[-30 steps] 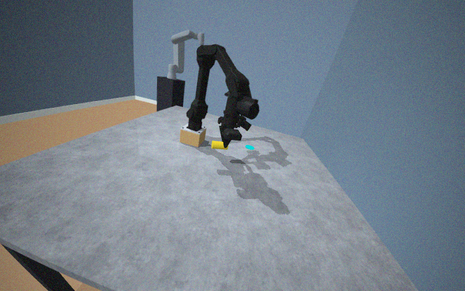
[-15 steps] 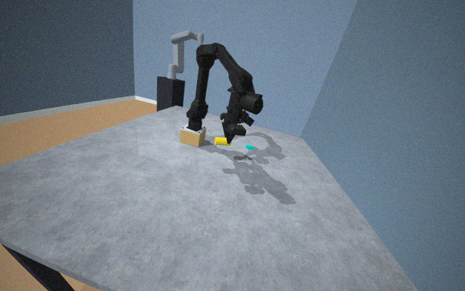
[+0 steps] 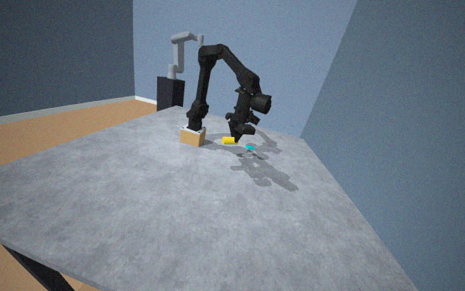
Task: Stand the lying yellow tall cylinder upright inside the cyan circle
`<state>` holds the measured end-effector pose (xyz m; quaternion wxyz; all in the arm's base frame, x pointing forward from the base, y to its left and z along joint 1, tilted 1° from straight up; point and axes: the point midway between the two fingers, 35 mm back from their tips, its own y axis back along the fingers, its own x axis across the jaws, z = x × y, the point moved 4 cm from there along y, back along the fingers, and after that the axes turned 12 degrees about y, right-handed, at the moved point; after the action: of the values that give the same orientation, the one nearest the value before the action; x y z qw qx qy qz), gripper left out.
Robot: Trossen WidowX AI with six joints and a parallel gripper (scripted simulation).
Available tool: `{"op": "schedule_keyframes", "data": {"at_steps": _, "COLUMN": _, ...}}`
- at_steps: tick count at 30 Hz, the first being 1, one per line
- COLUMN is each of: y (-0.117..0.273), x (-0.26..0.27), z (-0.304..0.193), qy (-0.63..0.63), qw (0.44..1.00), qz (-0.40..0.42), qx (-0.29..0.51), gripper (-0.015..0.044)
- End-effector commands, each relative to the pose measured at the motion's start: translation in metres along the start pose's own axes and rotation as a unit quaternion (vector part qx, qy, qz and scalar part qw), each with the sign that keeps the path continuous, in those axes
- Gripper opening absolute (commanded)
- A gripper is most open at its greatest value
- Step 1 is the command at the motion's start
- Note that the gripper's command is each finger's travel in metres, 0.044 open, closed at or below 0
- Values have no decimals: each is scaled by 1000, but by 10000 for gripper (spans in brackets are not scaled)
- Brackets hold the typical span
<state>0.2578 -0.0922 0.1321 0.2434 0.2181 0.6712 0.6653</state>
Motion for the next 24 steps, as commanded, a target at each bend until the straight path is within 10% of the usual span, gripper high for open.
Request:
{"op": "schedule_keyframes", "data": {"at_steps": 1, "y": 1, "x": 0, "z": 9, "qy": 12, "qw": 1000, "qz": 0, "qx": 3, "gripper": 105}}
{"op": "schedule_keyframes", "data": {"at_steps": 24, "y": 5, "x": 11, "z": 66, "qy": 94, "qw": 996, "qz": -1, "qx": 6, "gripper": 105}}
